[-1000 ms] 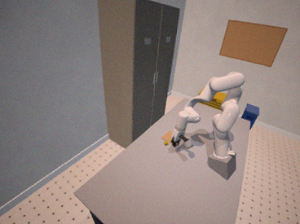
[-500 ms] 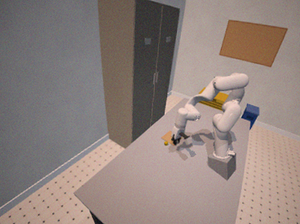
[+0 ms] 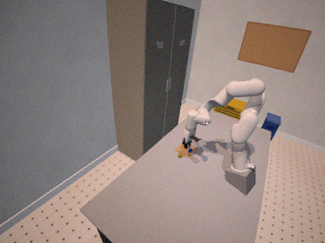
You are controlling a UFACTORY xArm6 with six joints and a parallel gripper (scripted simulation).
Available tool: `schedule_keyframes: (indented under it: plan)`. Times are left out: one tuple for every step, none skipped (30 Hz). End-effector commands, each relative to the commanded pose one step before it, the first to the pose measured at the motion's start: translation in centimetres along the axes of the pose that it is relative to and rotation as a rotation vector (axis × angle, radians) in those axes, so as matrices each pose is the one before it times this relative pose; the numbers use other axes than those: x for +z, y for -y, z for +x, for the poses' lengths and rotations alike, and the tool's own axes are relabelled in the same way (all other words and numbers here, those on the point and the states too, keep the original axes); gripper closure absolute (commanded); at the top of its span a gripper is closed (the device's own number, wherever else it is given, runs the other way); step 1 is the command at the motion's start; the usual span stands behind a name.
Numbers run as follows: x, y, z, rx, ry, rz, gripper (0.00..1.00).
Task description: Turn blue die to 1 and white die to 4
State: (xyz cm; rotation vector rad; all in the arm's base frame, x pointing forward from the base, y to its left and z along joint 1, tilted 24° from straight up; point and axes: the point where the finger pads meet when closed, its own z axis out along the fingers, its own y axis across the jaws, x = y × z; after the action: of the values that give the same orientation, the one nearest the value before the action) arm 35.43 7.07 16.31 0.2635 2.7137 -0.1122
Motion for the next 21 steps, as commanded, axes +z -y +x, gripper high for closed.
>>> schedule_keyframes:
  plan:
    - [0.352,2.553,-4.308,-0.06228,-0.02302,-0.02741,0.79]
    - [0.000,0.000,0.000,0.00000,0.00000,0.00000,0.79]
    - [-0.058,1.058,-1.049,-0.01610,0.00260,-0.00036,0.79]
    - [-0.056,1.005,-0.898,-0.01442,0.00298,-0.00009,0.79]
    - [0.000,0.000,0.000,0.00000,0.00000,0.00000,0.79]
    - [-0.051,0.902,-0.735,-0.01236,0.00302,0.00014,0.79]
    - [0.000,0.000,0.000,0.00000,0.00000,0.00000,0.79]
    - [-0.043,0.757,-0.570,-0.01001,0.00274,0.00029,0.79]
    - [-0.034,0.585,-0.413,-0.00753,0.00223,0.00033,0.79]
    - [-0.023,0.402,-0.271,-0.00509,0.00158,0.00028,0.79]
    - [-0.013,0.231,-0.151,-0.00289,0.00093,0.00018,0.79]
    - [0.000,0.000,0.000,0.00000,0.00000,0.00000,0.79]
    - [0.000,0.000,0.000,0.00000,0.00000,0.00000,0.79]
    - [-0.005,0.094,-0.060,-0.00117,0.00038,0.00008,0.79]
    - [-0.001,0.015,-0.009,-0.00018,0.00006,0.00001,0.79]
    - [0.000,0.000,0.000,0.00000,0.00000,0.00000,0.79]
    - [0.000,0.000,0.000,0.00000,0.00000,0.00000,0.79]
    - [0.000,0.000,0.000,0.00000,0.00000,0.00000,0.79]
    - [0.000,0.000,0.000,0.00000,0.00000,0.00000,0.79]
    - [0.000,0.000,0.000,0.00000,0.00000,0.00000,0.79]
    - [0.000,0.000,0.000,0.00000,0.00000,0.00000,0.79]
